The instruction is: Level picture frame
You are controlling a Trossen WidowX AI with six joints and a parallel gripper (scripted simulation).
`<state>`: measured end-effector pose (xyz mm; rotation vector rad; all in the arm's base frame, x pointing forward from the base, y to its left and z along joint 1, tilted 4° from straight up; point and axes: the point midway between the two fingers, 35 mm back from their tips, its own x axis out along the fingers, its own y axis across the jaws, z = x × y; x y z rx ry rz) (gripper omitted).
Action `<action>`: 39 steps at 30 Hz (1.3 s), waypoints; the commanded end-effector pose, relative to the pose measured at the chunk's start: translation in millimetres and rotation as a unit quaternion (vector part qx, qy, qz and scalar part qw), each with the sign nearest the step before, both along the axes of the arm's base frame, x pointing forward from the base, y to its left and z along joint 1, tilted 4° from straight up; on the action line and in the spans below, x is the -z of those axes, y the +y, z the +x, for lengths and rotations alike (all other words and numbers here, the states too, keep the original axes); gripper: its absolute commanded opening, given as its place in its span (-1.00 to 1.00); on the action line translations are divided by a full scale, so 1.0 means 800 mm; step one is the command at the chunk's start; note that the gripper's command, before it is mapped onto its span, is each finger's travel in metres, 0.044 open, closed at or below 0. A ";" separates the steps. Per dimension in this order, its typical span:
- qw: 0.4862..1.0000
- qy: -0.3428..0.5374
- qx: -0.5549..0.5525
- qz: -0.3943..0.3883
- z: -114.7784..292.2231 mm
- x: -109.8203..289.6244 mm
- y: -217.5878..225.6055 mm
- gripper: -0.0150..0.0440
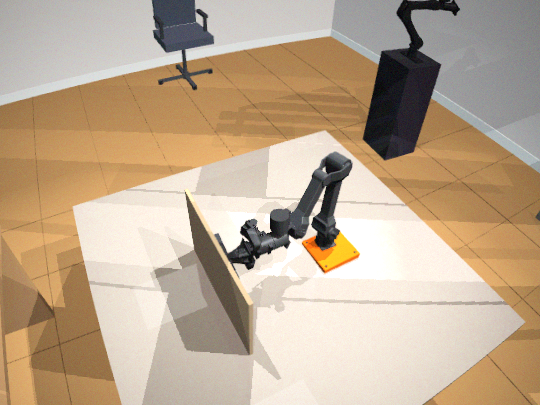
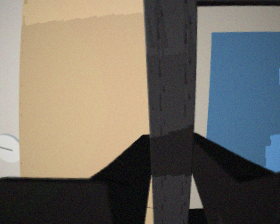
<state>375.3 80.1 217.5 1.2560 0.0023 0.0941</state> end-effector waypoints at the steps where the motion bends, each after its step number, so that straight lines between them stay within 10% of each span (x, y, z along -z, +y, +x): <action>1: 1.000 0.001 0.000 0.012 0.000 -0.001 0.000 -0.49; 39: 0.994 0.009 -0.006 0.111 0.000 -0.004 0.000 -0.49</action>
